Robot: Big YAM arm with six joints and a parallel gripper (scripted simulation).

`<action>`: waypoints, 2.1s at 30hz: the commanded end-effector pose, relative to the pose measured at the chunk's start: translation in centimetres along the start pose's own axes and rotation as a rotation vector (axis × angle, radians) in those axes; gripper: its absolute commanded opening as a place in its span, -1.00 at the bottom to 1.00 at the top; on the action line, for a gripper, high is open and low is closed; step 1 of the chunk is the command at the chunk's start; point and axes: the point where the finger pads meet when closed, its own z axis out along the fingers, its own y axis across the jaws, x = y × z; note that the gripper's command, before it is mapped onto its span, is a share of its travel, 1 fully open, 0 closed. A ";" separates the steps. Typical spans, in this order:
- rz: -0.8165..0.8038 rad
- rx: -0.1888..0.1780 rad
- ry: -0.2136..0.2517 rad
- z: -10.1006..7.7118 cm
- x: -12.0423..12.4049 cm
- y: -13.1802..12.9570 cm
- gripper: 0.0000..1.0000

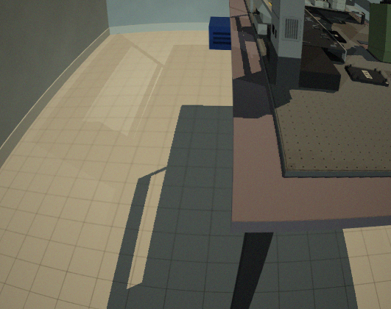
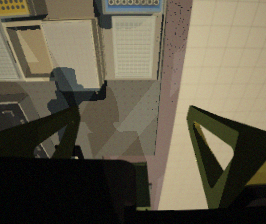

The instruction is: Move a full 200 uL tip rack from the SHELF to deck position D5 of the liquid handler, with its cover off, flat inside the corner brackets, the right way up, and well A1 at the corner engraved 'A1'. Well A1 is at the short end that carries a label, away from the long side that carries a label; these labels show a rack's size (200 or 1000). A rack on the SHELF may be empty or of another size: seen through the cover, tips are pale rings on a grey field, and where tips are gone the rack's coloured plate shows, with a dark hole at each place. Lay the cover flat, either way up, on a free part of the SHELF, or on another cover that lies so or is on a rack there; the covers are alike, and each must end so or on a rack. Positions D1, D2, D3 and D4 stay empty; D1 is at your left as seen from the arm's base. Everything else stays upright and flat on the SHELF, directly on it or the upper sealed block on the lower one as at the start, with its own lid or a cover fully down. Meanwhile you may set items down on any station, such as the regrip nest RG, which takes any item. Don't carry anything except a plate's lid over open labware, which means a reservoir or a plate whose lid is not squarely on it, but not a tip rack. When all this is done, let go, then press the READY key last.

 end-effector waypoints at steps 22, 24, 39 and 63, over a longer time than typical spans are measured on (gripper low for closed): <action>-0.322 0.003 -0.047 -1.6 6.2 4.1 1.00; -0.362 0.003 -0.046 -1.5 7.0 4.6 1.00; -0.621 0.002 -0.037 -1.3 12.9 7.7 1.00; -1.061 -0.003 -0.016 -1.0 23.0 12.9 1.00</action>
